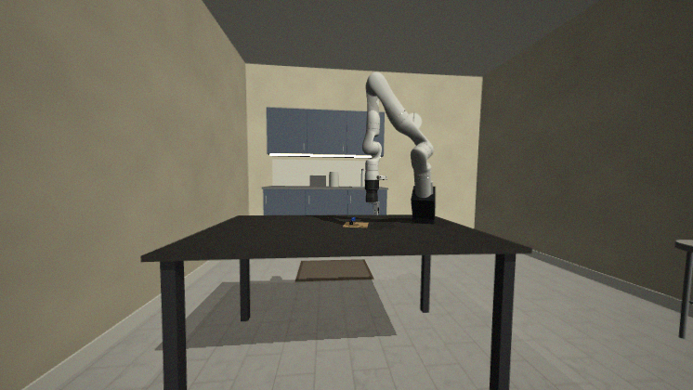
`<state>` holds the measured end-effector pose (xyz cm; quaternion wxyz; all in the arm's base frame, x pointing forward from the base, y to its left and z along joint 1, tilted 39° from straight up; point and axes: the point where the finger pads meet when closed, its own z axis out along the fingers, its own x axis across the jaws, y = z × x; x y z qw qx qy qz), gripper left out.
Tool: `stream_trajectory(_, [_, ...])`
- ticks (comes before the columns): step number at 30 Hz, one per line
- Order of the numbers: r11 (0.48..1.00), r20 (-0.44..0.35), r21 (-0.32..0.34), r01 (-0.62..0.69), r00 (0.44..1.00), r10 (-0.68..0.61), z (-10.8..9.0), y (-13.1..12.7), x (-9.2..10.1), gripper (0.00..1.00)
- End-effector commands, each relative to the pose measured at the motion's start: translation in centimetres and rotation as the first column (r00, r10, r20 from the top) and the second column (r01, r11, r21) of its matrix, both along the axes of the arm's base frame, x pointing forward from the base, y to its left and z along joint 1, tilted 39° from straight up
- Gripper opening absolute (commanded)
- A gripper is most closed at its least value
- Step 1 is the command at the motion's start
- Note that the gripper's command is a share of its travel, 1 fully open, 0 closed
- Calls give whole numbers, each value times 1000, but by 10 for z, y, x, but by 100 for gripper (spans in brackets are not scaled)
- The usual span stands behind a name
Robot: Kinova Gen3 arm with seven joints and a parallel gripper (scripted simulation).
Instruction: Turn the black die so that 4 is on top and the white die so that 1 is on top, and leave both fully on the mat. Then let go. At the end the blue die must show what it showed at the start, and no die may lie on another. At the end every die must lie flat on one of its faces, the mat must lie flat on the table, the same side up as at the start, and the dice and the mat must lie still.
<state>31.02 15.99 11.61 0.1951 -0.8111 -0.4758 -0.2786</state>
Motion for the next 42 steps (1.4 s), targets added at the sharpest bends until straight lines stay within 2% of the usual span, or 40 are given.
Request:
stream_trajectory(1, [1000, 12, -16, 10, 1000, -10, 4, -8, 3, 40])
stream_trajectory(30, [1000, 5, -12, 19, 1000, -19, 9, -11, 1, 40])
stream_trajectory(35, [996, -51, 14, 91, 995, -90, 10, -9, 0, 40])
stream_trajectory(37, [996, -51, 14, 91, 995, -90, 10, -9, 0, 40])
stream_trajectory(42, [964, -184, 57, 258, 952, -244, 12, -3, 0, 40])
